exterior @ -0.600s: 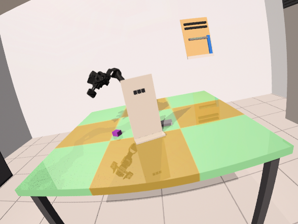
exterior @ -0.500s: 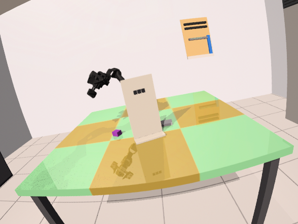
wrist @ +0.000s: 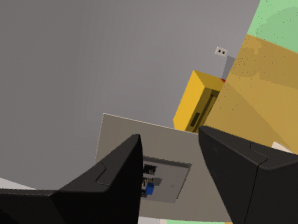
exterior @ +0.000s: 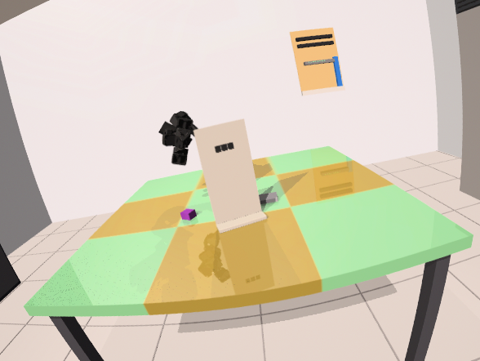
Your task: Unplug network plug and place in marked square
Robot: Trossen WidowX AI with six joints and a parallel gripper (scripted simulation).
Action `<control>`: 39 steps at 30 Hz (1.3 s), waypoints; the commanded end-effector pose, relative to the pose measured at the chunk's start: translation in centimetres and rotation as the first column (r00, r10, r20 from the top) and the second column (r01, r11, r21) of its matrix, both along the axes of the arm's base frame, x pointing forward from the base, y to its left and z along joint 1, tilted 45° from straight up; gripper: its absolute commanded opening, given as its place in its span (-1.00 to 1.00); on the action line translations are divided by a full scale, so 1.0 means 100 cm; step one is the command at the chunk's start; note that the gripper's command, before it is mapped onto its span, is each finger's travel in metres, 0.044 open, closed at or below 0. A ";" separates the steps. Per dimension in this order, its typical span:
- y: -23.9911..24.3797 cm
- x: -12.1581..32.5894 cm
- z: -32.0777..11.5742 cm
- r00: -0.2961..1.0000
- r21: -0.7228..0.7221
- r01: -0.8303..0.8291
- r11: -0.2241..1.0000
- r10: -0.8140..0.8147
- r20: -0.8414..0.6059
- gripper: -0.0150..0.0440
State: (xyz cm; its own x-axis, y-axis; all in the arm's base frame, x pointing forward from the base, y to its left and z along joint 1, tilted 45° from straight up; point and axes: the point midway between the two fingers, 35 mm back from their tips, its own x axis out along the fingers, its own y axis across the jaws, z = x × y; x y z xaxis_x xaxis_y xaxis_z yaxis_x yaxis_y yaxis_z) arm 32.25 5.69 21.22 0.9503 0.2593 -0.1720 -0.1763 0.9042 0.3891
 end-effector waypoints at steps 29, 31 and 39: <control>0.062 -0.007 -0.102 0.928 0.342 -0.097 0.935 0.210 -0.308 0.04; 0.064 -0.002 -0.103 0.928 0.342 -0.098 0.935 0.210 -0.308 0.04; 0.070 0.014 -0.109 0.928 0.342 -0.098 0.934 0.210 -0.307 0.04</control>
